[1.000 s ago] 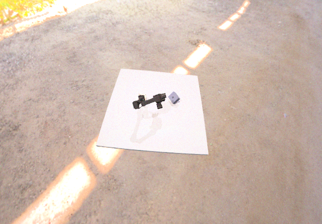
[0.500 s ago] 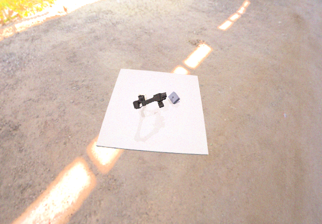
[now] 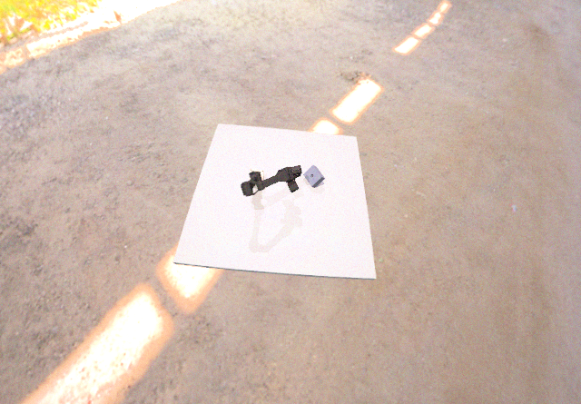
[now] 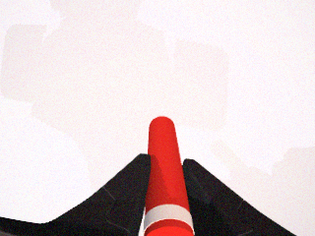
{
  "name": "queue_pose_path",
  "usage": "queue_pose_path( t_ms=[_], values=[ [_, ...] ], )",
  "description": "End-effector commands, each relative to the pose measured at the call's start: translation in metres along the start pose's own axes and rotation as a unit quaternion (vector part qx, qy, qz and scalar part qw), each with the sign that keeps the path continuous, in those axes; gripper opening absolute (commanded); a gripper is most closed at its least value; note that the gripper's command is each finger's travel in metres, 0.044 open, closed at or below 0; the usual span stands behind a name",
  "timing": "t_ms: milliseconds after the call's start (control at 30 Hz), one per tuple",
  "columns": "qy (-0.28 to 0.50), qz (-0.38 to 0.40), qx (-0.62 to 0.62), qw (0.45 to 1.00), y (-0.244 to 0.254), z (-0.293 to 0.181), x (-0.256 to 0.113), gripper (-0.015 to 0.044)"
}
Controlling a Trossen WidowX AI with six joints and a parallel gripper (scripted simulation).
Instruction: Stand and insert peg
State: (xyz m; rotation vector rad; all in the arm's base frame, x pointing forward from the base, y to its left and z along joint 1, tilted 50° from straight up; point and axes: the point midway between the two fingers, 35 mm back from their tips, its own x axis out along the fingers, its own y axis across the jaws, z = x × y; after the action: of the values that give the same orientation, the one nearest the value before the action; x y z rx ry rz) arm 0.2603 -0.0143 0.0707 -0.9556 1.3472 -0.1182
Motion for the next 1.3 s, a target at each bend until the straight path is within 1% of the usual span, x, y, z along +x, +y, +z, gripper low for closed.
queue_pose_path(
  t_ms=[0,1267],
  values=[
    [-0.010,0.004,-0.016,1.000,0.005,0.005,0.003,0.0000],
    [-0.136,-0.004,-0.112,0.984,0.029,0.060,0.008,0.0000]
  ],
)
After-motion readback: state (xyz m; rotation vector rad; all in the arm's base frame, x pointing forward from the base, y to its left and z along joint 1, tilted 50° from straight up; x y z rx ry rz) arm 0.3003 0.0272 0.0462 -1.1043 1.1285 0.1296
